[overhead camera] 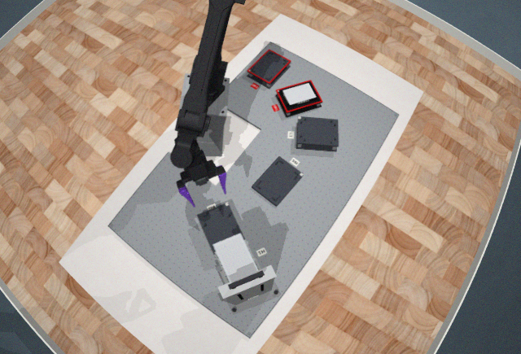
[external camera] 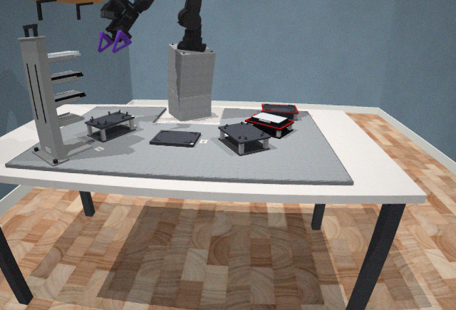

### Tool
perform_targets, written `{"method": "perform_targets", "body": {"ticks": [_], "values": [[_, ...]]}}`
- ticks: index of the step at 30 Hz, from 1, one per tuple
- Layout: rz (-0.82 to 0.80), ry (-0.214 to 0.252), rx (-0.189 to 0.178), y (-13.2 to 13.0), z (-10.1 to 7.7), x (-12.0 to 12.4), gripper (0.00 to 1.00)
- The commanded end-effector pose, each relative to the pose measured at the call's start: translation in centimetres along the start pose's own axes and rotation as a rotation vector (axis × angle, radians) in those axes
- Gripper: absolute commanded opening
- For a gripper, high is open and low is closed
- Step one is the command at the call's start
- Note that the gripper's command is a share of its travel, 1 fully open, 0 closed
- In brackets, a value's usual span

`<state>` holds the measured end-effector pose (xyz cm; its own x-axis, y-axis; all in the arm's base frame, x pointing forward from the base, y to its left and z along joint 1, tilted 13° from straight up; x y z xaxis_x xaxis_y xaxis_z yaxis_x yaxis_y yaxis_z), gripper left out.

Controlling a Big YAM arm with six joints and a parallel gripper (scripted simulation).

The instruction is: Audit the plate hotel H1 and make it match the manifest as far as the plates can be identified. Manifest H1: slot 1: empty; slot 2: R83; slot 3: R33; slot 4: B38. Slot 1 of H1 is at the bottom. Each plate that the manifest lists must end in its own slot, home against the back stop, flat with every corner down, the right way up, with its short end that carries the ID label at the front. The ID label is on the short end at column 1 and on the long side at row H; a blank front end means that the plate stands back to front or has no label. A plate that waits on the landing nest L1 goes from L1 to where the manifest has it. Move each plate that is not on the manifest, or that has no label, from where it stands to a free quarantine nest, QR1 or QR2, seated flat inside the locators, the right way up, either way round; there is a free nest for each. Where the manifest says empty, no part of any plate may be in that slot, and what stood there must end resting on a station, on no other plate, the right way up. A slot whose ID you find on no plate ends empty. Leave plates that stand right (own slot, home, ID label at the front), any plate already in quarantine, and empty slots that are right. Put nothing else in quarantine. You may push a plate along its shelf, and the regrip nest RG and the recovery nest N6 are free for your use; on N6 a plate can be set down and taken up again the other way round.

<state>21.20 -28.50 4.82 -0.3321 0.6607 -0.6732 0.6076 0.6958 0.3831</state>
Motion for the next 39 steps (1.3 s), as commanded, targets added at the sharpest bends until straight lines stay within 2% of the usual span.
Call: {"method": "perform_targets", "body": {"ticks": [1, 4, 5, 7, 21, 22, 25, 38, 39], "values": [[-0.049, -0.092, -0.004, 0.5, -0.1, -4.5, 1.00], [-0.042, -0.081, -0.004, 0.3, 0.2, -4.3, 1.00], [-0.024, -0.076, 0.008, -0.4, 0.3, -4.0, 1.00], [-0.034, -0.069, -0.004, 0.3, 0.8, -4.1, 1.00], [-0.033, -0.070, -0.005, 0.6, 1.9, -5.3, 1.00], [-0.021, -0.077, 0.007, 0.0, 1.7, -5.5, 1.00], [-0.032, -0.070, -0.006, 0.7, 2.3, -5.6, 1.00], [-0.032, -0.071, -0.007, 1.1, 3.4, -6.7, 1.00], [-0.018, -0.078, 0.008, 0.3, 3.1, -6.8, 1.00]]}}
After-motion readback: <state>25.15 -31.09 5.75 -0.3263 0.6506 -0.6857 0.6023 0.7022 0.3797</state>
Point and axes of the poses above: the point where the finger pads meet when closed, its own z axis out along the fingers, its own y axis across the jaws, x = y × z, the point moved 3 cm from there along -z, back along the fingers, and after that the axes turned 14 degrees about z, right-handed, at the moved point
